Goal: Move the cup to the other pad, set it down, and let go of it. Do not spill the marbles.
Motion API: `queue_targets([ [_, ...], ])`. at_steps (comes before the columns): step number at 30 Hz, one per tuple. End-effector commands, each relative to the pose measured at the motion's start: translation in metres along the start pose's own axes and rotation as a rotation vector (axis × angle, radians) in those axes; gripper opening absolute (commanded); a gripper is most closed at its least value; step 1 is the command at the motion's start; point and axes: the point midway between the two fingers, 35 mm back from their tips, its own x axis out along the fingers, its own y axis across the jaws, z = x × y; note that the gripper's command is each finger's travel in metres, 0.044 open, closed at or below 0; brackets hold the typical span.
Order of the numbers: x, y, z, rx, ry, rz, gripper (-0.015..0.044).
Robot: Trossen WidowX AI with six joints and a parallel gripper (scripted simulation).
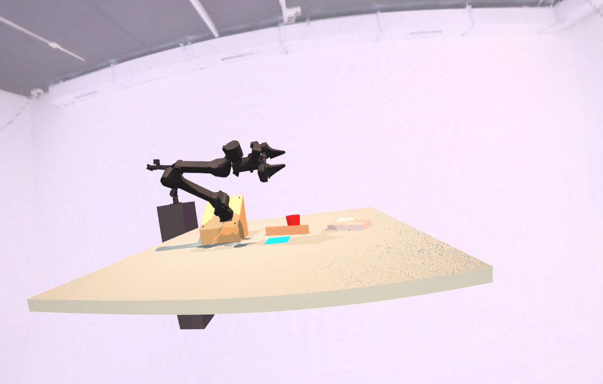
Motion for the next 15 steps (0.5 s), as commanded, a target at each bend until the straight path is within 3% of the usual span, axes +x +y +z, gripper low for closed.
queue_targets([
  [1,0.002,0.002,-0.003,0.0,0.014,0.002,0.0374],
  [9,0.042,0.035,-0.111,0.258,0.489,-0.084,0.0164],
  [15,0.046,0.056,-0.196,0.424,0.816,-0.319,0.0148],
])
